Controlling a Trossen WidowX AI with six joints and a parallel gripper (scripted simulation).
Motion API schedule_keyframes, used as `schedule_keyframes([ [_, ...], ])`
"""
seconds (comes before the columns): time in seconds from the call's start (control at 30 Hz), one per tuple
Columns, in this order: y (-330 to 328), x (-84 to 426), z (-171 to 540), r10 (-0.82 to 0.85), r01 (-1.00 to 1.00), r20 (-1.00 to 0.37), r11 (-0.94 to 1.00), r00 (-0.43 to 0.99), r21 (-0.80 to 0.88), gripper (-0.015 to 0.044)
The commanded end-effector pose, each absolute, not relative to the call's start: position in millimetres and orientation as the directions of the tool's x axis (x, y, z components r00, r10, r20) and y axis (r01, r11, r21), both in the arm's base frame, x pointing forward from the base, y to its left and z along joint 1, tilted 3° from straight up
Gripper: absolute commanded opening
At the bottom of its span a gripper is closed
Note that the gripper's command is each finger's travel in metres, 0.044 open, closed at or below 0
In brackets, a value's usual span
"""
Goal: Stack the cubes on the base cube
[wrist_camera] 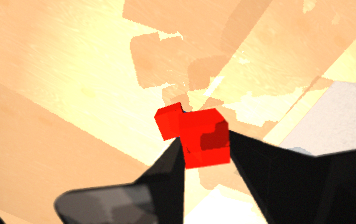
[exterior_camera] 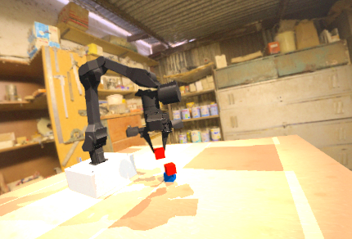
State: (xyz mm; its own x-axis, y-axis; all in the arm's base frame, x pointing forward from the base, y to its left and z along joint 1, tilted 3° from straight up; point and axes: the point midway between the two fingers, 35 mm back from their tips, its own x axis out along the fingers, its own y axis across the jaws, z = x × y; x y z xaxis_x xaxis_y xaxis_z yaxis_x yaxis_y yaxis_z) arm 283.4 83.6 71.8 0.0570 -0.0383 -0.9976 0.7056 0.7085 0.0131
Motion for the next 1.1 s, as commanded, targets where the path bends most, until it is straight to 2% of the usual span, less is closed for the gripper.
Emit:
schedule_keyframes([
  [0.0,96,279,69,-0.04,0.68,-0.998,0.734,0.055,0.008,0.0105],
  [0.4,130,264,66,-0.032,0.597,-0.998,0.803,0.053,0.006,0.0105],
  [1.07,129,264,35,-0.032,0.595,-0.998,0.803,0.053,0.006,0.0105],
])
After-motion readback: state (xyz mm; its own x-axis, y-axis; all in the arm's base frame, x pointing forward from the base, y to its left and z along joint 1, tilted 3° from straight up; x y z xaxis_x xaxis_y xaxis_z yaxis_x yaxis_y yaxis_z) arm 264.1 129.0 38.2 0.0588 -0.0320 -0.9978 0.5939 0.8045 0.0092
